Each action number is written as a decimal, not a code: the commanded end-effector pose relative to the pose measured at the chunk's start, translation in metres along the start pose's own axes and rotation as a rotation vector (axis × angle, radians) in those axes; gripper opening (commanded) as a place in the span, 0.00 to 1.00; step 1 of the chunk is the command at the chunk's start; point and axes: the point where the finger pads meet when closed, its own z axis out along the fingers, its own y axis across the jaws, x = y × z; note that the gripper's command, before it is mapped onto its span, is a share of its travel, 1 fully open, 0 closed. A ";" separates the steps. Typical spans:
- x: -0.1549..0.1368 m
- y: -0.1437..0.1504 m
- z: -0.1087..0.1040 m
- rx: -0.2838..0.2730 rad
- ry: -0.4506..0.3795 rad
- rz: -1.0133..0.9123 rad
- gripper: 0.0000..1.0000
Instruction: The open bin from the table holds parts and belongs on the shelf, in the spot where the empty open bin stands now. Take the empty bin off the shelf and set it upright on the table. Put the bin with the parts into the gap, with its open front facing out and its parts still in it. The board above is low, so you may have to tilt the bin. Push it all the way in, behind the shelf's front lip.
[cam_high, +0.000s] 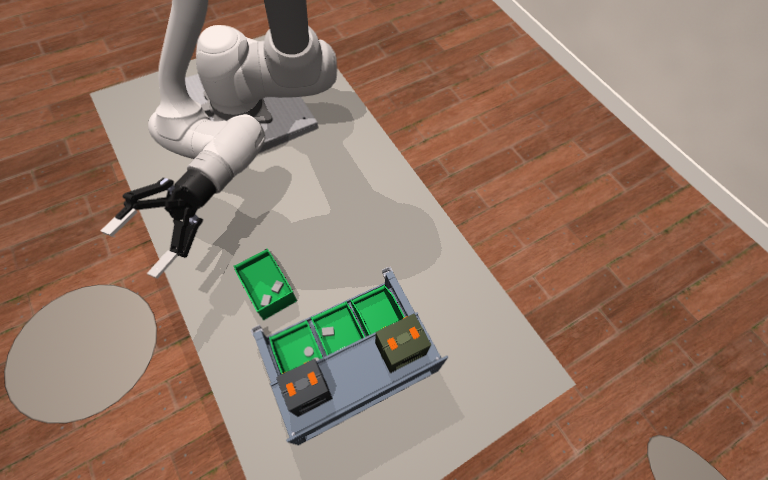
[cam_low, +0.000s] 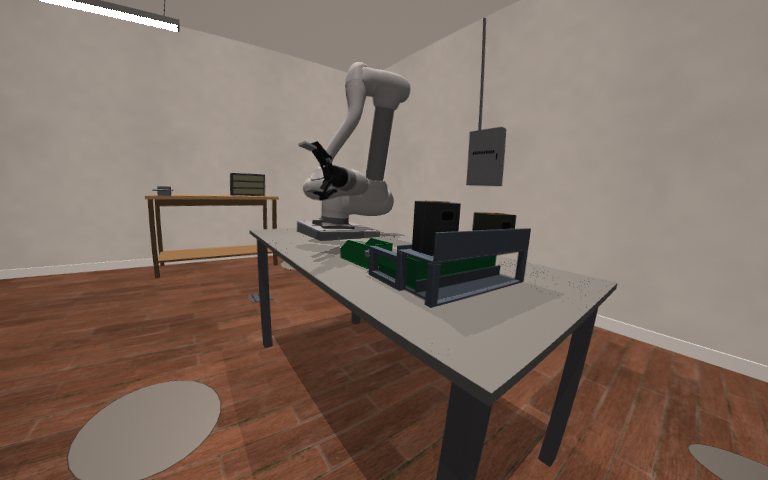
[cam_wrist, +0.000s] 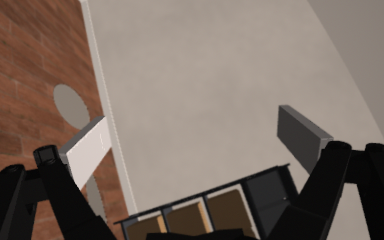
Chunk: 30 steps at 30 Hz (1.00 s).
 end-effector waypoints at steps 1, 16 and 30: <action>-0.001 0.001 0.001 -0.003 -0.006 -0.002 1.00; -0.008 0.009 0.008 -0.021 -0.049 -0.012 1.00; -0.020 0.022 0.018 -0.049 -0.126 -0.028 1.00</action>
